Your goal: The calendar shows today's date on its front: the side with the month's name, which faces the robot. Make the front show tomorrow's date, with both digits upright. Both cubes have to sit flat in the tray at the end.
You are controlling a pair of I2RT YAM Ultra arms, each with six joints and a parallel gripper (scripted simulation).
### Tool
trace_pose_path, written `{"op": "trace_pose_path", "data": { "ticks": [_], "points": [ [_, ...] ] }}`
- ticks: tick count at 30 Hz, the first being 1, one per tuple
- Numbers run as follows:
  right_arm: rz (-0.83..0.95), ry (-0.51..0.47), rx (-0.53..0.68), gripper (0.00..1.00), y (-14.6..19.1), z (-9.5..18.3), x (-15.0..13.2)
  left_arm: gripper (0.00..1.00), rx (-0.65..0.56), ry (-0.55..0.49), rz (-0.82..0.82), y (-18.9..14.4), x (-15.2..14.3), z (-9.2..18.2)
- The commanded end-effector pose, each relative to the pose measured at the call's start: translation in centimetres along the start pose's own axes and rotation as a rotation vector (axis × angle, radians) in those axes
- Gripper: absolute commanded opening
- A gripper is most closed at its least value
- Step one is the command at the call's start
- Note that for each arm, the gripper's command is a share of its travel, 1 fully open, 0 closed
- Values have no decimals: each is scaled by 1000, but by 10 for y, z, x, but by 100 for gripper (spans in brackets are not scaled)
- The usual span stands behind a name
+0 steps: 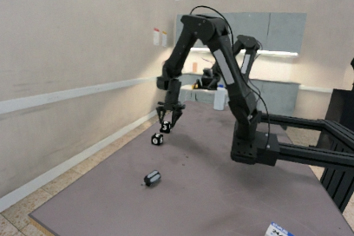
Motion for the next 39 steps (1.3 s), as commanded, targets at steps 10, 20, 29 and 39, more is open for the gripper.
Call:
{"op": "trace_pose_path", "data": {
  "ticks": [10,20,29,39],
  "points": [
    [34,-37,-14,100,-1,3,10,65,-184,-114,662,27,-22,1],
    [34,-37,-14,100,-1,3,10,65,-387,-146,1228,44,-49,-5],
    [34,-38,-14,100,-1,3,10,65,-556,-123,1606,51,-69,-9],
    [34,-38,-14,100,-1,3,10,65,-822,-28,2142,61,-105,-16]
  ]
}}
Point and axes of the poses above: on each arm, the point where the finger pads meet when closed, its own z axis back along the fingers, its own y axis across the jaws, x = y × z, the point moved 6 cm from there along z, back along the fingers, and after that the axes turned 7 degrees about -z, right-handed, at the moved point
